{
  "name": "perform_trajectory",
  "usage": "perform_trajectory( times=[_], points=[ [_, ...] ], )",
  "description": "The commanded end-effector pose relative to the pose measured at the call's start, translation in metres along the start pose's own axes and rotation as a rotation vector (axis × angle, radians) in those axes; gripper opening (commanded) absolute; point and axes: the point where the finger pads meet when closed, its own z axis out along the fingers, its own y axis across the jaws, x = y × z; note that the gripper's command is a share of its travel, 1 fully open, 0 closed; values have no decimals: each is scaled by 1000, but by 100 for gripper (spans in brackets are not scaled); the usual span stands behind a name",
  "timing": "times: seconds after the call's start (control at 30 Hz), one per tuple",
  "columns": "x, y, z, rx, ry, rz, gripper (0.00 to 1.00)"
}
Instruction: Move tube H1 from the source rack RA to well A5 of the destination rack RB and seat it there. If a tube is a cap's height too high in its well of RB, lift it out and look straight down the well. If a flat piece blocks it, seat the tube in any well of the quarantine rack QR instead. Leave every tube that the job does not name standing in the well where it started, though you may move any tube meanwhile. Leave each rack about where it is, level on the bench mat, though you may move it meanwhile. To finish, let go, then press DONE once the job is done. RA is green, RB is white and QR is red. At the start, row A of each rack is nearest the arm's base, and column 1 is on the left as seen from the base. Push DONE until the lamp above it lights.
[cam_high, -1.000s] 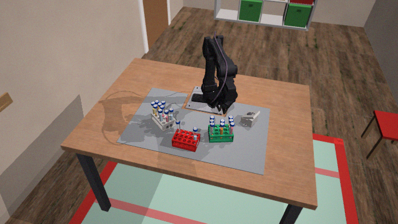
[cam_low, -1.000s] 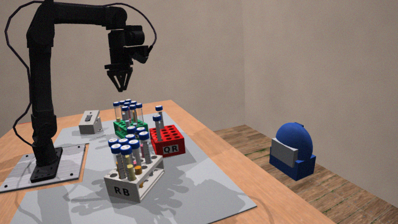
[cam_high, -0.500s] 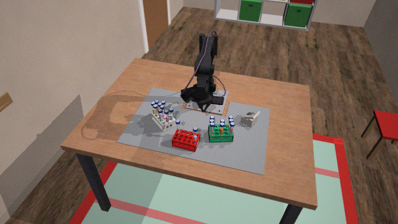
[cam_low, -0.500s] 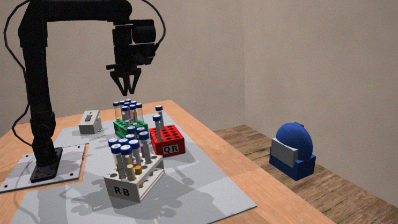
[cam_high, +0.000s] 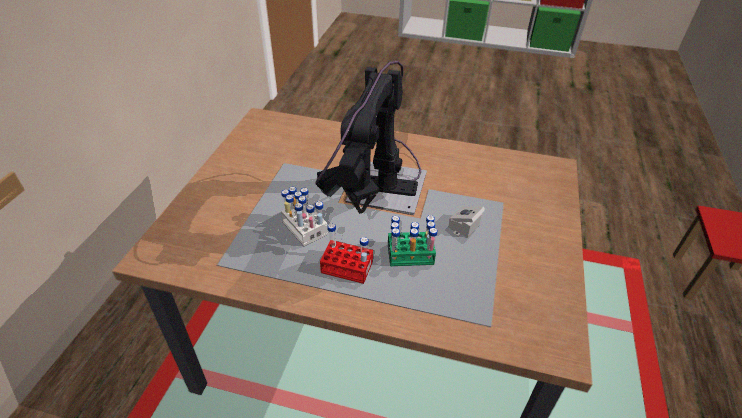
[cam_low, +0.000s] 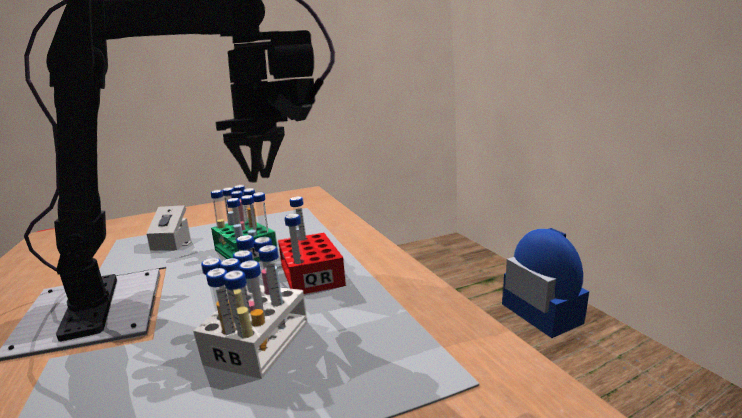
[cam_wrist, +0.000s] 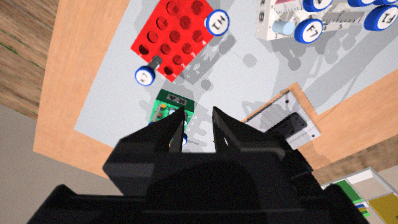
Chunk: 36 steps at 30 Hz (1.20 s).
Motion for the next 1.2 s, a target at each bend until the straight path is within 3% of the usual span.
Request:
perform_trajectory(
  times=[0.0,0.47,0.77,0.87,1.03,1.17],
  points=[
    [1,17,-5,-8,2,-14,30],
    [-11,82,-8,-13,-15,-14,30],
    [-16,70,-10,-12,-15,-2,30],
    [-14,66,-24,-40,-38,-7,30],
    [-9,59,-1,10,2,-8,30],
    [-8,57,-3,-6,-11,-7,30]
  ],
)
